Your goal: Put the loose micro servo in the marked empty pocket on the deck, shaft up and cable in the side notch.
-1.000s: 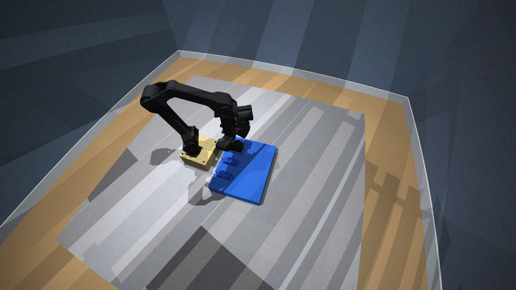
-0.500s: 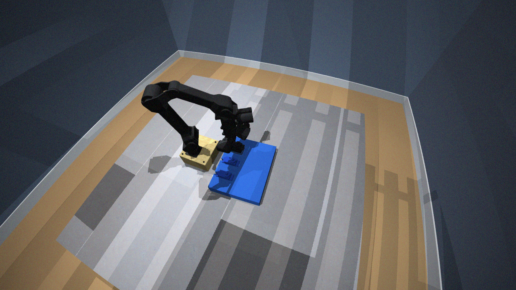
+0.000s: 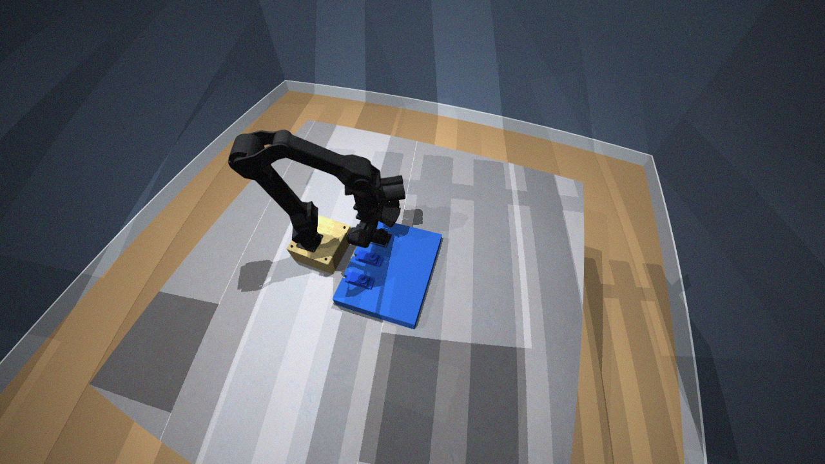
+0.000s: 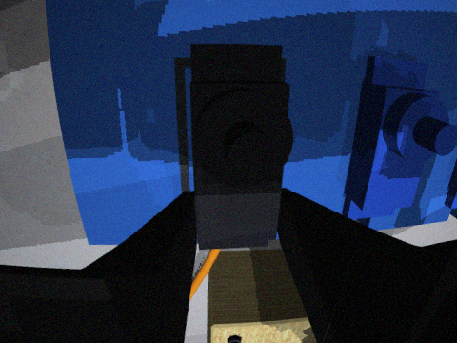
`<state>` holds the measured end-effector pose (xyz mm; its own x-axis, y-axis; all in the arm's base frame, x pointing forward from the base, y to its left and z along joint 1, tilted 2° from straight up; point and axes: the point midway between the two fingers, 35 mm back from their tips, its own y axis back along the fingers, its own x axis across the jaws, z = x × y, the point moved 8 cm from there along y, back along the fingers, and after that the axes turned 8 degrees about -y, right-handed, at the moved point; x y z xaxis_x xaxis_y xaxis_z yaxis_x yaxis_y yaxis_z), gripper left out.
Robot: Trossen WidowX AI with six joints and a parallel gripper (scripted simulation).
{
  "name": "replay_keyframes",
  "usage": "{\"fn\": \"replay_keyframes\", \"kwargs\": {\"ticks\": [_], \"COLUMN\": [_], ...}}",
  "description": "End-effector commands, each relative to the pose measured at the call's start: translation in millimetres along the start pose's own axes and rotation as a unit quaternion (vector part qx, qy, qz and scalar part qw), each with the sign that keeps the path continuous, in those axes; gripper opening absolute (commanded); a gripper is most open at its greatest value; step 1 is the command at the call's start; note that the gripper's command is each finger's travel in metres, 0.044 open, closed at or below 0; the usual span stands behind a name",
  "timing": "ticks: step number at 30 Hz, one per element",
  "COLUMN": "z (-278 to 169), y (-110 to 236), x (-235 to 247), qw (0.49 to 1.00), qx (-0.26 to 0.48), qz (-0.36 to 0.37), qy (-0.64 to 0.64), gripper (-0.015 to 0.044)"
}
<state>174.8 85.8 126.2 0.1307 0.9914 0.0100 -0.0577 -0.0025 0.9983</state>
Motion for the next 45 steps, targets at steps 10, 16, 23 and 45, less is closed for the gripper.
{"fn": "replay_keyframes", "kwargs": {"ticks": [10, 16, 23, 45], "z": [0.0, 0.0, -0.6, 50.8], "y": [-11.2, -16.3, -16.3, 51.8], "x": [-0.3, -0.3, -0.1, 11.1], "qw": [1.0, 1.0, 1.0, 1.0], "qx": [-0.001, -0.001, -0.001, -0.004], "qz": [-0.001, -0.001, -0.001, 0.002], "qy": [0.001, 0.001, 0.001, -0.001], "gripper": [0.0, 0.0, 0.0131, 0.0424]}}
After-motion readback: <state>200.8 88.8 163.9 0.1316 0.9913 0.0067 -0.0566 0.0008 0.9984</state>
